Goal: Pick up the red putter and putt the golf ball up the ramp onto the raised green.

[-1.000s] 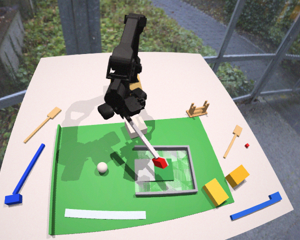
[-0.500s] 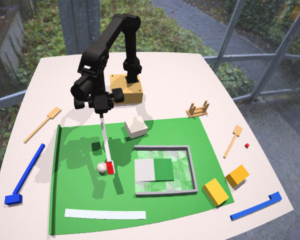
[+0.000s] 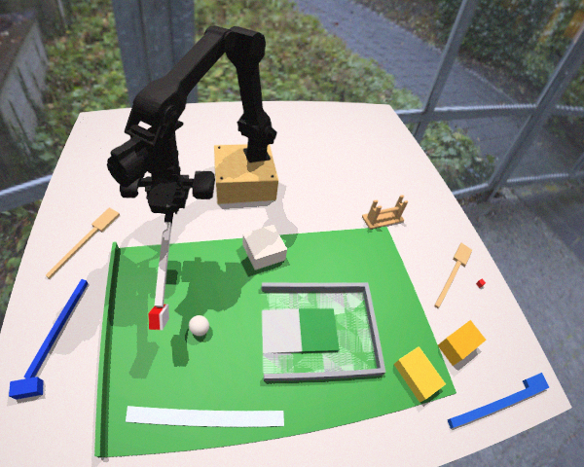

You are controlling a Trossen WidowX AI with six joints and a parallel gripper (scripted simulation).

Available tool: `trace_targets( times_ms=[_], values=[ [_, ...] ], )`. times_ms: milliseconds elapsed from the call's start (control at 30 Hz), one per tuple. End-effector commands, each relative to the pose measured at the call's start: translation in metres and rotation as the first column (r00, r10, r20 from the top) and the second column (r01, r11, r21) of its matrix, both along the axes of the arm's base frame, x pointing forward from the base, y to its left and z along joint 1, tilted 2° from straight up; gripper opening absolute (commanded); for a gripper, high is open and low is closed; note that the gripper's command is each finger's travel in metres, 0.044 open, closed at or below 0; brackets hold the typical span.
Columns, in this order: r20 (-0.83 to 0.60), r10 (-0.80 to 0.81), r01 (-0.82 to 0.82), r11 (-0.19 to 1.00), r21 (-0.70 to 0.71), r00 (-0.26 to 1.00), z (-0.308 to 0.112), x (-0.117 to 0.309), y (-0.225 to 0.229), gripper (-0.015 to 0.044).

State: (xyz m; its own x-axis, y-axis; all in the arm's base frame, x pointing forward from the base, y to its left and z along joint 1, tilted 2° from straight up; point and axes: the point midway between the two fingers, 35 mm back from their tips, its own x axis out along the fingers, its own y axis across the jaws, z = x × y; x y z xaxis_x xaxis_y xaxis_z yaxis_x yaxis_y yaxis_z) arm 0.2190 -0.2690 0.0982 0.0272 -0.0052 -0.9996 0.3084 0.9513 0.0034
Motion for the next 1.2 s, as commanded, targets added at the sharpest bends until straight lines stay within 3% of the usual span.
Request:
trace_targets(
  times_ms=[0,167,1167],
  values=[
    [-0.002,-0.007,0.007,1.000,0.004,1.000,-0.013,0.000,0.000,0.0000],
    [-0.002,-0.007,0.007,1.000,0.004,1.000,-0.033,0.000,0.001,0.0000],
    [-0.005,-0.003,0.003,1.000,0.006,1.000,-0.061,0.000,0.001,0.0000]
  ],
)
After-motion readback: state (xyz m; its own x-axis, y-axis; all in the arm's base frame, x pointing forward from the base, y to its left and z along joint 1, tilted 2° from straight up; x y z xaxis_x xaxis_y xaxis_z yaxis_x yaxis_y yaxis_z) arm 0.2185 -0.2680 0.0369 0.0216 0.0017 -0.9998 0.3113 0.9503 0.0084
